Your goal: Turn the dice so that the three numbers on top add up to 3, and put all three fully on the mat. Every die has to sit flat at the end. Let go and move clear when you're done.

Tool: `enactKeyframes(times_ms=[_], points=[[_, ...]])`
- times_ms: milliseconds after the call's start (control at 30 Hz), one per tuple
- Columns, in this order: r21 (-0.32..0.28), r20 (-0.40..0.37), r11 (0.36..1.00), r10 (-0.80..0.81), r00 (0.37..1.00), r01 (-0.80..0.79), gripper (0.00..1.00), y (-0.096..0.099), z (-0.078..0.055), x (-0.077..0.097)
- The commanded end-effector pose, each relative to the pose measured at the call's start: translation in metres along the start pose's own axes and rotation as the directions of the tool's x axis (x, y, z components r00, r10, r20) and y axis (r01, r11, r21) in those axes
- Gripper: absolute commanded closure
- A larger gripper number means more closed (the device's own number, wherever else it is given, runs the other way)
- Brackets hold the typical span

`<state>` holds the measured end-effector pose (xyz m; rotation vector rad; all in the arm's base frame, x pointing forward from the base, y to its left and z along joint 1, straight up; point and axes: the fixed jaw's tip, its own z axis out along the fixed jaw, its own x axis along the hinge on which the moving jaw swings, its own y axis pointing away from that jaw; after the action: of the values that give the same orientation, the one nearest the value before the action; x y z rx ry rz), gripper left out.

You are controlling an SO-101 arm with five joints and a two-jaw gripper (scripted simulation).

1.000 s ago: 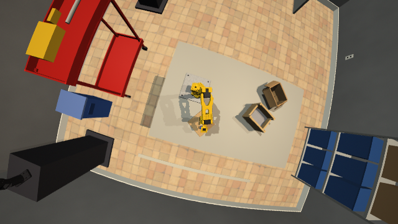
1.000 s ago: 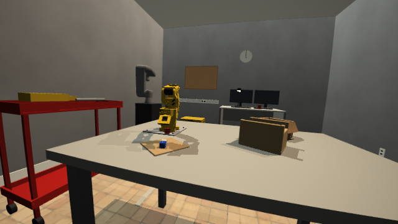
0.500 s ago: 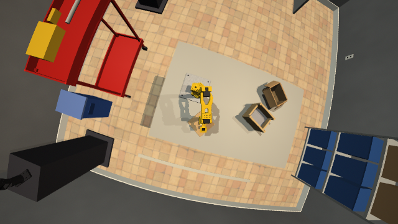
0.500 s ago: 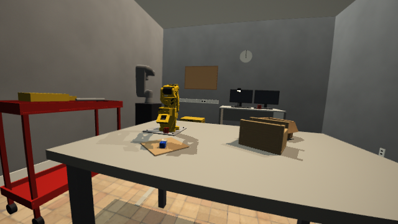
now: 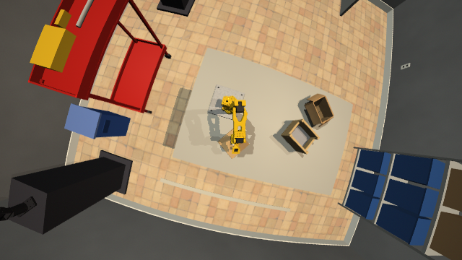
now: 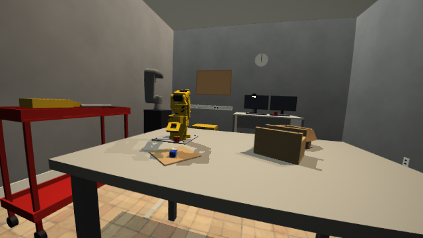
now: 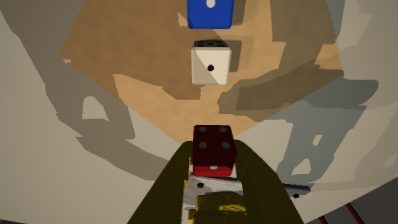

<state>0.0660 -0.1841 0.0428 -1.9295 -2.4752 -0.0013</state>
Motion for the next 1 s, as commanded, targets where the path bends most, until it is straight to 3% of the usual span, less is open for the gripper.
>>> enactKeyframes(times_ms=[0, 967], points=[[-0.001, 0.006, 1.0, 0.002, 1.0, -0.002, 1.0, -0.002, 0.001, 0.0], [-0.001, 0.006, 1.0, 0.002, 1.0, -0.002, 1.0, -0.002, 0.011, 0.0]])
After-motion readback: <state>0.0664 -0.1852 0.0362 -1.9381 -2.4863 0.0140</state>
